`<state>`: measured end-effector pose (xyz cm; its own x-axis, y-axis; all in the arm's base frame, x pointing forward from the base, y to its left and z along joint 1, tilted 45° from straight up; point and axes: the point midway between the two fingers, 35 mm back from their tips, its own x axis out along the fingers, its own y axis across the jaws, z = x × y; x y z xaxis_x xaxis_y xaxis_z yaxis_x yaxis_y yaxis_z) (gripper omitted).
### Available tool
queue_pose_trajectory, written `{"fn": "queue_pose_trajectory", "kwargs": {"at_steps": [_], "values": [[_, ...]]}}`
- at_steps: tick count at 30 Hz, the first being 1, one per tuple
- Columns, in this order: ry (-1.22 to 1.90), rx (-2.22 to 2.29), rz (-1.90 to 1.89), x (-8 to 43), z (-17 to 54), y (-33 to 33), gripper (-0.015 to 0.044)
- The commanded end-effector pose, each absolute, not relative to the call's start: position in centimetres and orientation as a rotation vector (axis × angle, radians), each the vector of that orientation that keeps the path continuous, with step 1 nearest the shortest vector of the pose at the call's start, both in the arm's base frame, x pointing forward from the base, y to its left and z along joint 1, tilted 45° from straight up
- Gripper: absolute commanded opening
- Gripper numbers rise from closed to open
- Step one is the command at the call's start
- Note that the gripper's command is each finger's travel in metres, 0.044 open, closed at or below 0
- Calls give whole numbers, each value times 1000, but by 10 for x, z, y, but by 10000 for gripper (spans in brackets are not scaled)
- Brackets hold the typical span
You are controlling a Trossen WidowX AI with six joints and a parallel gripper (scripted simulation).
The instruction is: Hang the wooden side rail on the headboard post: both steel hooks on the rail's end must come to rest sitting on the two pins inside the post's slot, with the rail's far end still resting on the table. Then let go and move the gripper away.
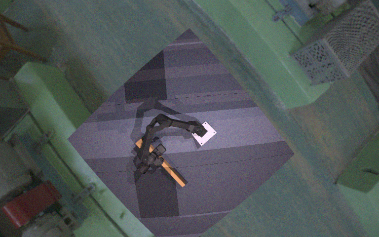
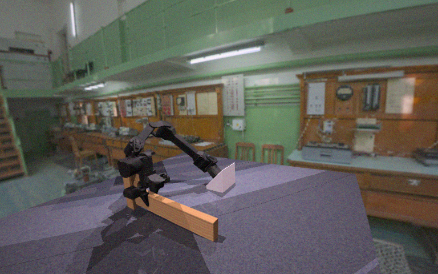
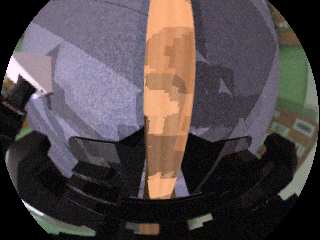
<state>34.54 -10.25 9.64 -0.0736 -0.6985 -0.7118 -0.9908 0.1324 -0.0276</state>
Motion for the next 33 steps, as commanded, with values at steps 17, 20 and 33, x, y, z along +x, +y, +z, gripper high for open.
{"fn": "queue_pose_trajectory", "kwargs": {"at_steps": [17,20,33], "values": [[1833,-1627,651,345,96,-102,105],[1833,-1627,651,345,96,-102,184],[1830,-1632,644,348,124,-74,440]]}}
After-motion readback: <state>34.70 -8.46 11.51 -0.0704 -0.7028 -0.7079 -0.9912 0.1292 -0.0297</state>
